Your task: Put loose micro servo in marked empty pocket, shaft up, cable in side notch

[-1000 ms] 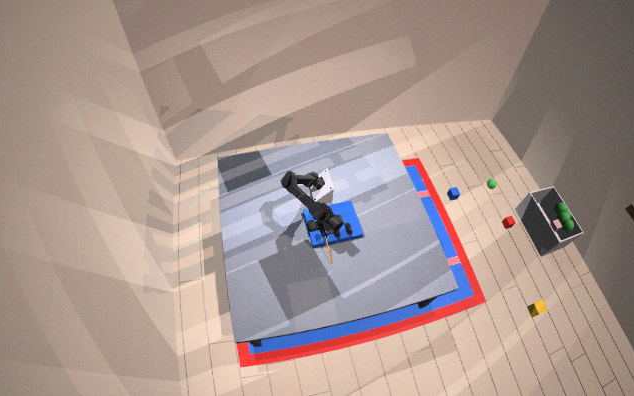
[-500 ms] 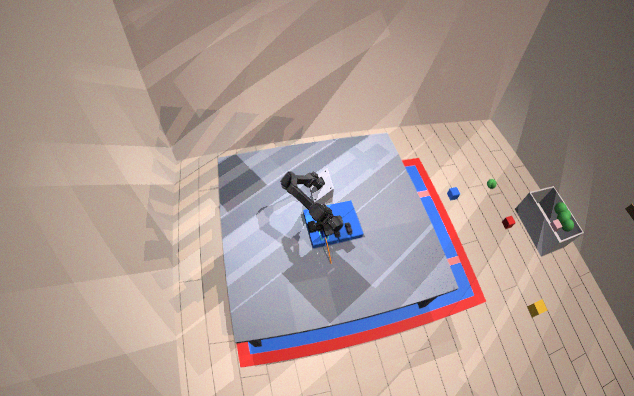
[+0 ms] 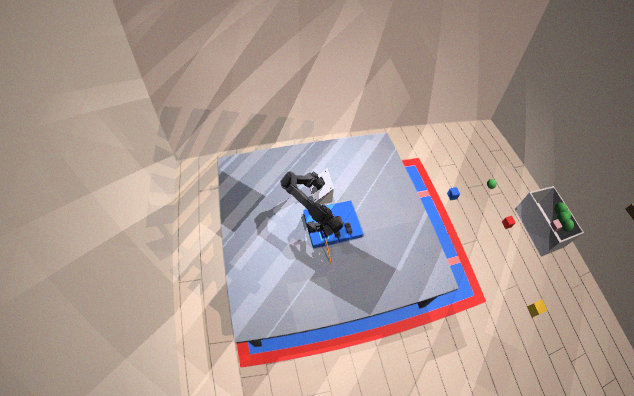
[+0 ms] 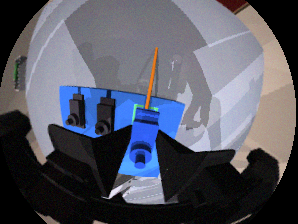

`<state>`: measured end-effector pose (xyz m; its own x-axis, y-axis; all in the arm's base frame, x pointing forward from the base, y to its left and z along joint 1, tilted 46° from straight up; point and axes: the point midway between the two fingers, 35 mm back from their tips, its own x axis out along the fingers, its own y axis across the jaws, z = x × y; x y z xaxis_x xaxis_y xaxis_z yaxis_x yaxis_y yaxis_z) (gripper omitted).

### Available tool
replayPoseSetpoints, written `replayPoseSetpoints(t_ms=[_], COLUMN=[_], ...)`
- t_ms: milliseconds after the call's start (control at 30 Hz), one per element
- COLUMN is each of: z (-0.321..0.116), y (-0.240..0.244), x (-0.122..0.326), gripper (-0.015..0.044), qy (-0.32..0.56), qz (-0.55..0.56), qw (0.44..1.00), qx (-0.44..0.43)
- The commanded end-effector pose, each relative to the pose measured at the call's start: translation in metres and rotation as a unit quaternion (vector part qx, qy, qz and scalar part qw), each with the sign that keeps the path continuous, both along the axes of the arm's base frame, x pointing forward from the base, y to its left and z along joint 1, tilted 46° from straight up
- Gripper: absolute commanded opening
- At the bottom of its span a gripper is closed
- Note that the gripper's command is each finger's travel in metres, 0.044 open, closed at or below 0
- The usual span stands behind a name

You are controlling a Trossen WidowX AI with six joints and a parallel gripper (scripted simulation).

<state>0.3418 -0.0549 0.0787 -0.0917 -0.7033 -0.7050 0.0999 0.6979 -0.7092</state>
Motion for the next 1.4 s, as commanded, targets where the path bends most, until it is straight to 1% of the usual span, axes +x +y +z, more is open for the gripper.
replayPoseSetpoints(t_ms=[0,1367], z=[-0.002,-0.03], y=[-0.002,-0.03], x=[0.0,-0.004], gripper=[0.0,0.0], qy=[0.002,0.002], qz=[0.003,0.003], qw=[1.0,1.0], qx=[-0.001,-0.002])
